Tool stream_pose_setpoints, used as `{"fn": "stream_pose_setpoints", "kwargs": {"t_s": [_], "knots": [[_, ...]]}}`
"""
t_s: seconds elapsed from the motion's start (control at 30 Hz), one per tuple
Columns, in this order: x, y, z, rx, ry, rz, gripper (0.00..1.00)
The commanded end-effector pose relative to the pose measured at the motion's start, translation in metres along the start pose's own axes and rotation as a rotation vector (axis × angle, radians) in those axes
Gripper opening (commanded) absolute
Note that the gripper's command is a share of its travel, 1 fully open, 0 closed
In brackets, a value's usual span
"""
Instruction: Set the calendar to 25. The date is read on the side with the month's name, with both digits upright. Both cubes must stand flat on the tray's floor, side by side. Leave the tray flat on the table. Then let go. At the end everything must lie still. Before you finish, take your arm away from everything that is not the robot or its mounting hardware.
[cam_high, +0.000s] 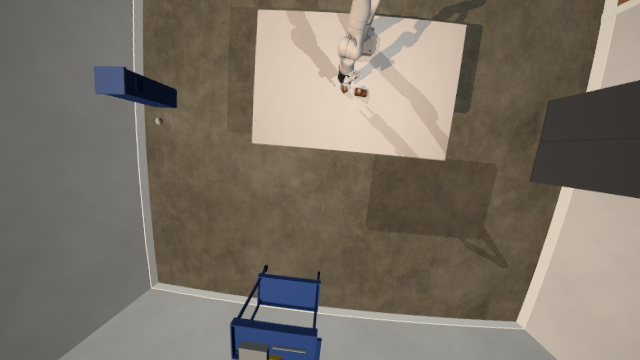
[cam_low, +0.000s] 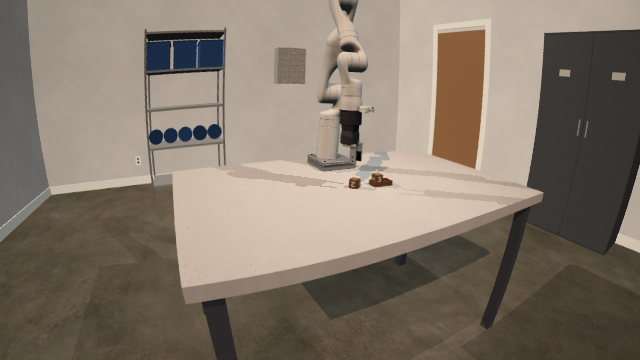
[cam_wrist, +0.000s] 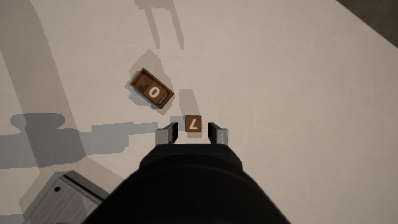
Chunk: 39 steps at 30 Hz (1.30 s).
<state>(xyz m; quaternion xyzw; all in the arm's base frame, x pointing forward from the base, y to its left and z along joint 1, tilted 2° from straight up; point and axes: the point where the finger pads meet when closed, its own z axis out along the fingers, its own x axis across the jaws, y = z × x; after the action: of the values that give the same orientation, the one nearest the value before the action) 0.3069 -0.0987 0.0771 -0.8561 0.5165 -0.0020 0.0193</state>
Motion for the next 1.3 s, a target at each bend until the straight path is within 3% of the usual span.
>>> {"fn": "stream_pose_setpoints", "kwargs": {"t_s": [0.0,0.7,1.27], "knots": [[0.000,0.000,0.000,0.001,0.001,0.000,0.90],[0.000,0.000,0.001,0.001,0.001,0.000,0.90],[0.000,-0.001,0.018,0.001,0.001,0.000,0.90]]}}
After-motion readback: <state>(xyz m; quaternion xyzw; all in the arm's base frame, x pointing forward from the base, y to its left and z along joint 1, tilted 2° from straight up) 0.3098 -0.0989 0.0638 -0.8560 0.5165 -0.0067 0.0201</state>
